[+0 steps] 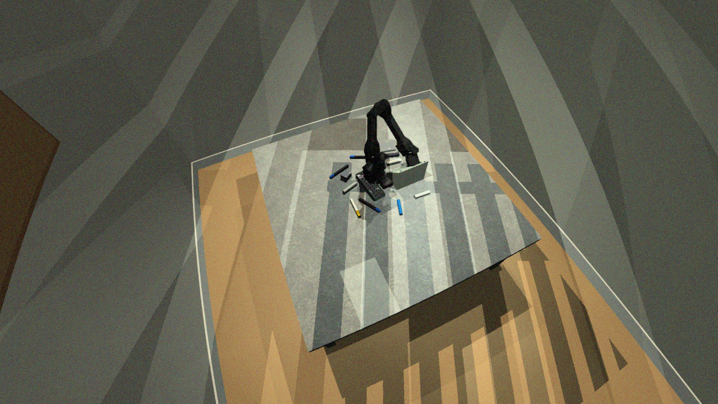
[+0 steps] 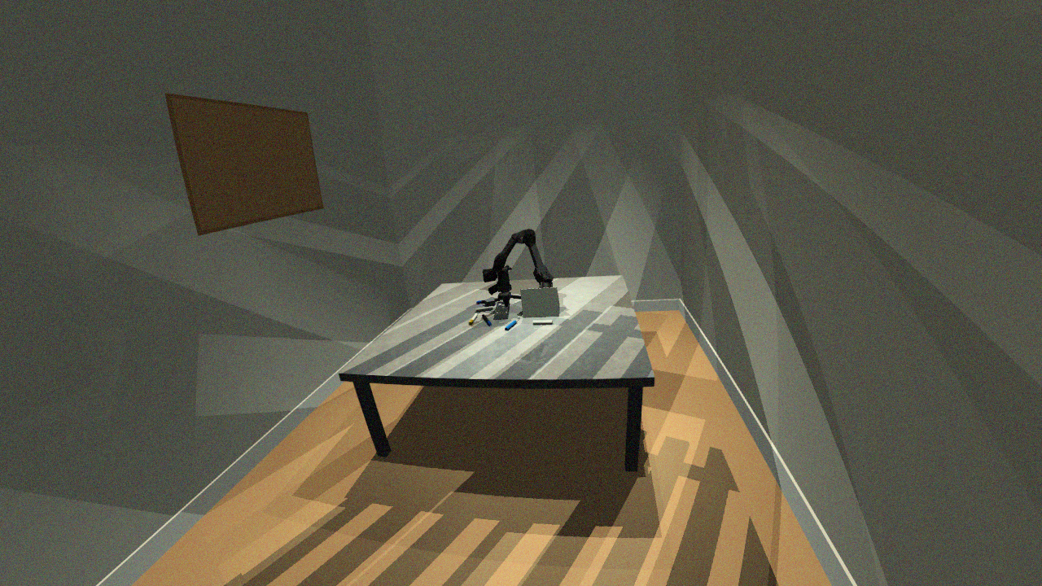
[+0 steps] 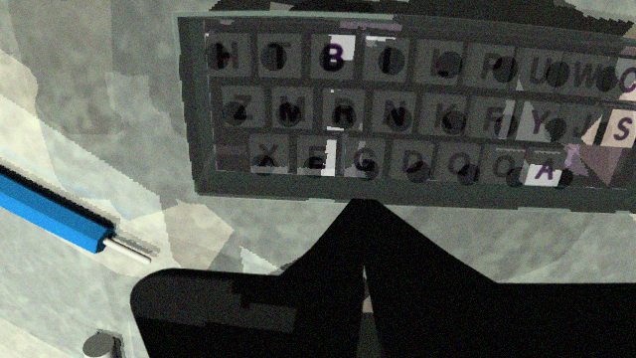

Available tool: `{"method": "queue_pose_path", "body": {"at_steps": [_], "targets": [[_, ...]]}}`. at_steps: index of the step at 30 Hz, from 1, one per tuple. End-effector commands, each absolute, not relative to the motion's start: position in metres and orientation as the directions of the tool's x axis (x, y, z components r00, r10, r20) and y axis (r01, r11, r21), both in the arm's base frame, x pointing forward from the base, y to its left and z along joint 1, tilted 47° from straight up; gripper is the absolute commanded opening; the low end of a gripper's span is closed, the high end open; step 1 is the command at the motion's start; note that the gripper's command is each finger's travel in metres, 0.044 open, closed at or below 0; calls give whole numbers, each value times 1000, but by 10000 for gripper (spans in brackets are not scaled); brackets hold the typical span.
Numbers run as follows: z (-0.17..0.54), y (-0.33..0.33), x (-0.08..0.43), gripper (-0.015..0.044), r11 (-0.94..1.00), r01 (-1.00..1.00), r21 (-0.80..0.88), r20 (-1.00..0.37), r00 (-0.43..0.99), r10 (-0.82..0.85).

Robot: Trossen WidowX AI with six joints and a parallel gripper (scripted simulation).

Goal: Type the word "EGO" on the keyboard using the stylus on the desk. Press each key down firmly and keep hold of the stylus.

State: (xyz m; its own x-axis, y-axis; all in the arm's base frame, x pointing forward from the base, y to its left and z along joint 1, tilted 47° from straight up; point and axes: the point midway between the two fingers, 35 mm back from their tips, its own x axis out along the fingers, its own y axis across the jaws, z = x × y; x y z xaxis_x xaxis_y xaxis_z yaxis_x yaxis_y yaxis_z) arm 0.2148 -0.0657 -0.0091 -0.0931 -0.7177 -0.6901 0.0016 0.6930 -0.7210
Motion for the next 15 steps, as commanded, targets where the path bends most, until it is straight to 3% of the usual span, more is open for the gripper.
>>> {"method": "queue_pose_path", "body": {"at_steps": [1,15], "targets": [[-12,-65,212,0,694,6,-720,-691,-99,-716],[29,-21,218,0,696,6,-718,-693,-99,-714]]}}
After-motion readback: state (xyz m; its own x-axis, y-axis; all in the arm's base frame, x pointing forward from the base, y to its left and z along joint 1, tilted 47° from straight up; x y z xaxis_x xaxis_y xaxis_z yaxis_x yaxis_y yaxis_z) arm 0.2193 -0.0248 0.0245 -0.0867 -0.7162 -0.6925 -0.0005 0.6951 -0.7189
